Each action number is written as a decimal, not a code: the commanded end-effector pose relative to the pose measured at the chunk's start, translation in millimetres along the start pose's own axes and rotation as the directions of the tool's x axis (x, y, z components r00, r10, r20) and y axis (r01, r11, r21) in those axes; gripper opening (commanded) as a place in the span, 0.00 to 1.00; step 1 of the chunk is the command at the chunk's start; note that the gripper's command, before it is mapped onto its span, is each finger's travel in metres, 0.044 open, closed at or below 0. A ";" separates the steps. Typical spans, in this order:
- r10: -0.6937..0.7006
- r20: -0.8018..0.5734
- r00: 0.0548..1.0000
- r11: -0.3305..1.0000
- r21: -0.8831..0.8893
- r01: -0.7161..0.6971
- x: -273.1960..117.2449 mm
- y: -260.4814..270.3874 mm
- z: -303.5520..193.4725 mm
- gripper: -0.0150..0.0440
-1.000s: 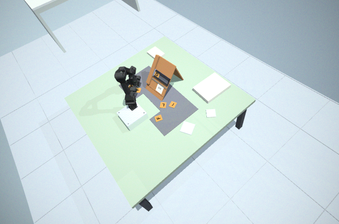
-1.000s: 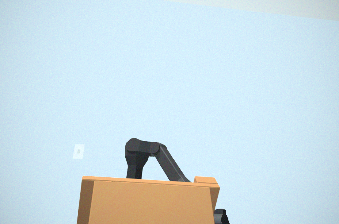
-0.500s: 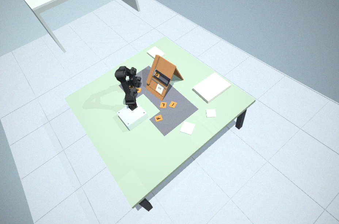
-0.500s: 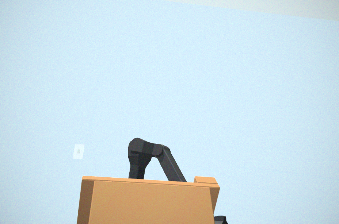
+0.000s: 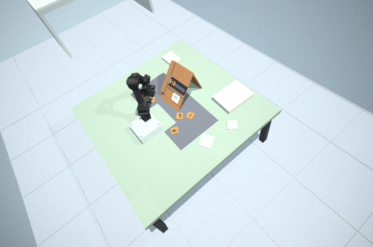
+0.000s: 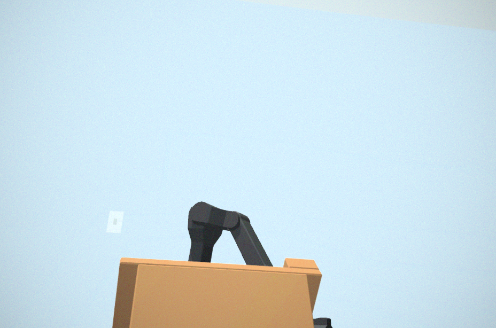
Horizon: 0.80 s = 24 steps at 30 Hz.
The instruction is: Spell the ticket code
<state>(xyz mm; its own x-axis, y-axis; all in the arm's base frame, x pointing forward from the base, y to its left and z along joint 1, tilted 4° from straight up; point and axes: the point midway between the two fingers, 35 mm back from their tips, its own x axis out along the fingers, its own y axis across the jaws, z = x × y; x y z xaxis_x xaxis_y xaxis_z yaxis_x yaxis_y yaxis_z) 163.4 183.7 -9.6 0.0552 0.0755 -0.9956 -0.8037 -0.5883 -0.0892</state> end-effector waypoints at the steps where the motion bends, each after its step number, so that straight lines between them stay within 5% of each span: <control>1: -0.001 -0.003 1.000 1.000 0.006 0.001 0.4 -0.1 -0.4 0.71; 9: -0.001 -0.003 1.000 1.000 0.006 0.001 0.4 -0.1 -0.4 0.62; 17: -0.001 -0.003 1.000 1.000 0.006 0.001 -5.4 0.7 0.3 0.26; 24: -0.001 -0.003 1.000 1.000 0.006 0.001 -8.9 1.5 0.7 0.25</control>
<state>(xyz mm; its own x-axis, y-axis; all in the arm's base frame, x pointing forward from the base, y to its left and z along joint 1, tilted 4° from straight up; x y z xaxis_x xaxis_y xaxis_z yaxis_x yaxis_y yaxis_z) 161.3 182.8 -3.7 0.0525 0.0728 -0.9960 -0.8039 -0.5887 -0.0854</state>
